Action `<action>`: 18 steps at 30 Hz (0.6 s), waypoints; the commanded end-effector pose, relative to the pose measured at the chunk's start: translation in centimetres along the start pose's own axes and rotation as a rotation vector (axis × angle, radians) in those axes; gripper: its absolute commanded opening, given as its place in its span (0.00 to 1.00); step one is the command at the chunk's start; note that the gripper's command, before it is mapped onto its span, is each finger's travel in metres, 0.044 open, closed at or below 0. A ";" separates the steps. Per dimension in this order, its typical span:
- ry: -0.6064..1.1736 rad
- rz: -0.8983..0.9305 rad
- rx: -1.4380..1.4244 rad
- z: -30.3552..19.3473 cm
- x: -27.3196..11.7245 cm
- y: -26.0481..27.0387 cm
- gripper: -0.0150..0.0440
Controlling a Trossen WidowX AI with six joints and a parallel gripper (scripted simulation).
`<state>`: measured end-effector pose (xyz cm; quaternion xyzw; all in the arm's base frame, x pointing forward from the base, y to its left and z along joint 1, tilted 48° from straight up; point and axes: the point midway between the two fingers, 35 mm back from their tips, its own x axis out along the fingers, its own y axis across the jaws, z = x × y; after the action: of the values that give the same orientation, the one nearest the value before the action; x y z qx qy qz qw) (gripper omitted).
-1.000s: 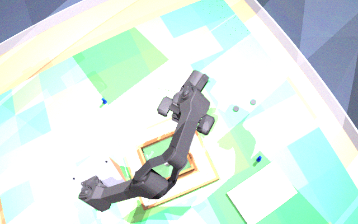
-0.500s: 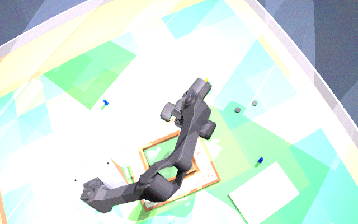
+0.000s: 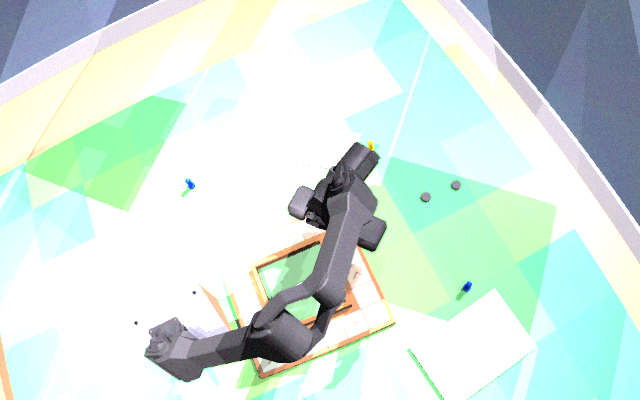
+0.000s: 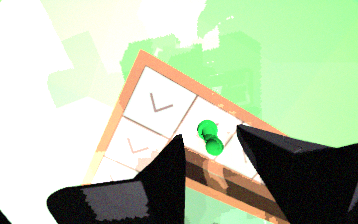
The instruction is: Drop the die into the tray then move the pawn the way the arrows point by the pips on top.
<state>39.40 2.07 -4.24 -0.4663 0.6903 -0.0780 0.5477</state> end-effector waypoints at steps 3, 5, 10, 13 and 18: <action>0.006 0.002 -0.002 0.1 -3.9 0.0 0.83; 0.008 0.002 -0.004 0.1 -5.0 0.0 0.92; 0.002 0.008 0.057 -1.6 -6.7 1.1 1.00; -0.002 0.018 0.182 -5.3 -9.6 3.3 1.00; 0.004 0.021 0.394 -12.6 -12.5 6.3 1.00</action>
<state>29.49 9.82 3.88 -0.3785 0.6730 -0.1646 0.6137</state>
